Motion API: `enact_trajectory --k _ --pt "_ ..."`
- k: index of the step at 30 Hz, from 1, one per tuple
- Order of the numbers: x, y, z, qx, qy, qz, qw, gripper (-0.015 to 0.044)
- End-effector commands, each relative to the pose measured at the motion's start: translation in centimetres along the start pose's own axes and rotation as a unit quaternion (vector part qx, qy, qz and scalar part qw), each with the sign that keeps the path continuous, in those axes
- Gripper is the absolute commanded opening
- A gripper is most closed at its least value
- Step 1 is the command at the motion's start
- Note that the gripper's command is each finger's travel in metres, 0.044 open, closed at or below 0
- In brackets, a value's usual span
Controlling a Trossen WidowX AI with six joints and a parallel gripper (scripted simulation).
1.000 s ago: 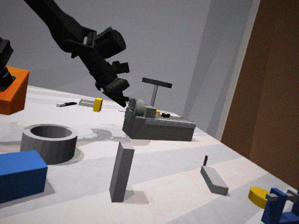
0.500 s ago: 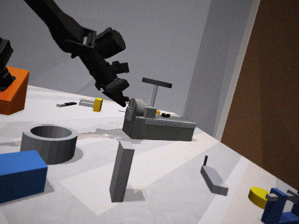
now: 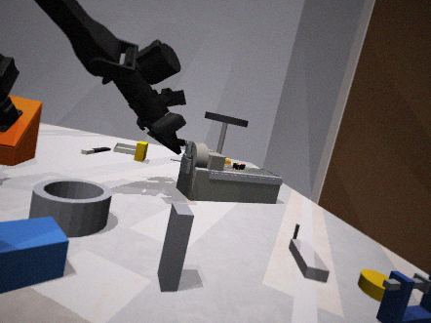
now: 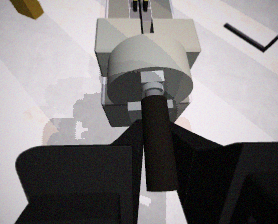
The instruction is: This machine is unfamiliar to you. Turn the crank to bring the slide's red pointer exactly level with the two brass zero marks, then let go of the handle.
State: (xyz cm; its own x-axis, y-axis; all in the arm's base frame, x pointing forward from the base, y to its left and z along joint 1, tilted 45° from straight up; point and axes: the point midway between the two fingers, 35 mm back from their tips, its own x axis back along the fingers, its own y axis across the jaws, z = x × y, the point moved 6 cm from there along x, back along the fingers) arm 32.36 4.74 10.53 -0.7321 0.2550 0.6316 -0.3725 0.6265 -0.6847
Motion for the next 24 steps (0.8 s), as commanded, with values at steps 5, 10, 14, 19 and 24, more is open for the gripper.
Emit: enact_trajectory --k 5,10,14,19,24 --pt "-0.06 0.82 0.12 0.005 -0.002 -0.013 1.0 0.0" --pt "-0.09 0.89 0.14 0.005 -0.002 -0.013 1.0 0.0" --pt "-0.11 0.95 0.16 0.005 -0.002 -0.013 1.0 0.0" --pt "-0.15 1.03 0.19 0.005 -0.002 -0.013 1.0 0.0" --pt "-0.18 1.12 0.23 0.005 -0.002 -0.013 1.0 0.0"
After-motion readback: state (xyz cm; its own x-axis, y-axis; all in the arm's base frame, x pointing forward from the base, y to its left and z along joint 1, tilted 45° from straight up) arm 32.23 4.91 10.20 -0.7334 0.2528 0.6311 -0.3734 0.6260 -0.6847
